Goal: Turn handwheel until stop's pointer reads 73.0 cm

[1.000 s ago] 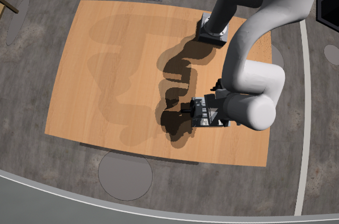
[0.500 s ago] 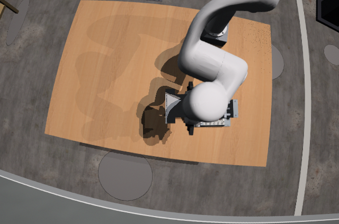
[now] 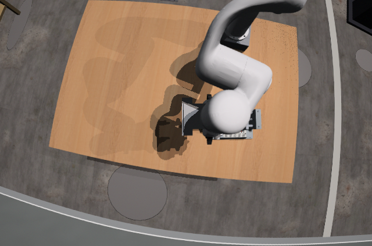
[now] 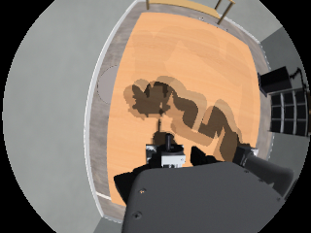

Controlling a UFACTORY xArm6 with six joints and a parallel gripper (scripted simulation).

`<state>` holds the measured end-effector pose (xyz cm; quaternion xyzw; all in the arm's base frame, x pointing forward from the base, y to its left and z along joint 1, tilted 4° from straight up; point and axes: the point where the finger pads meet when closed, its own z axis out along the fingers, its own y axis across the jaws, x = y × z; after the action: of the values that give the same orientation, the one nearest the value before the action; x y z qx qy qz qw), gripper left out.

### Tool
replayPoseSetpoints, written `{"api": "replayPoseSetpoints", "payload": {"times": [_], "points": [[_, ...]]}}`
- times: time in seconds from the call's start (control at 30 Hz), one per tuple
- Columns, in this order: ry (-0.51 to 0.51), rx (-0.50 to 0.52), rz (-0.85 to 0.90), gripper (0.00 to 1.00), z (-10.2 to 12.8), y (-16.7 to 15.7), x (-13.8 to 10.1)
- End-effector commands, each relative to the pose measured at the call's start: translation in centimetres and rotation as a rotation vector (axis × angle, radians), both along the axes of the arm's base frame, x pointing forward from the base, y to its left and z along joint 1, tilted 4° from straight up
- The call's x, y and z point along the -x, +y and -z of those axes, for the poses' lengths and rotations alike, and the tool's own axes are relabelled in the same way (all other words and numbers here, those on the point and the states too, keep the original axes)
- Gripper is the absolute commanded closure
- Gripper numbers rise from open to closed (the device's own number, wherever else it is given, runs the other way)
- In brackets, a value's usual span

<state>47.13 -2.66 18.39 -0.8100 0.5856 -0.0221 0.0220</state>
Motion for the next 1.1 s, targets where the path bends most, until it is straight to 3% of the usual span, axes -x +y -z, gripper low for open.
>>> {"api": "replayPoseSetpoints", "payload": {"times": [0.0,0.17,0.23,0.37,0.63,0.9,1.07], "points": [[-0.005,0.0,-0.001,0.43,-0.2,1.5,0.2],[-0.005,0.0,-0.001,0.43,-0.1,7.1,1.6],[-0.005,0.0,-0.001,0.43,-0.1,7.1,1.6],[-0.005,0.0,-0.001,0.43,-0.1,12.9,3.1],[-0.005,0.0,-0.001,0.43,-0.1,20.3,4.9],[-0.005,0.0,-0.001,0.43,0.0,21.3,5.2],[-0.005,0.0,-0.001,0.43,3.7,21.4,5.0]]}}
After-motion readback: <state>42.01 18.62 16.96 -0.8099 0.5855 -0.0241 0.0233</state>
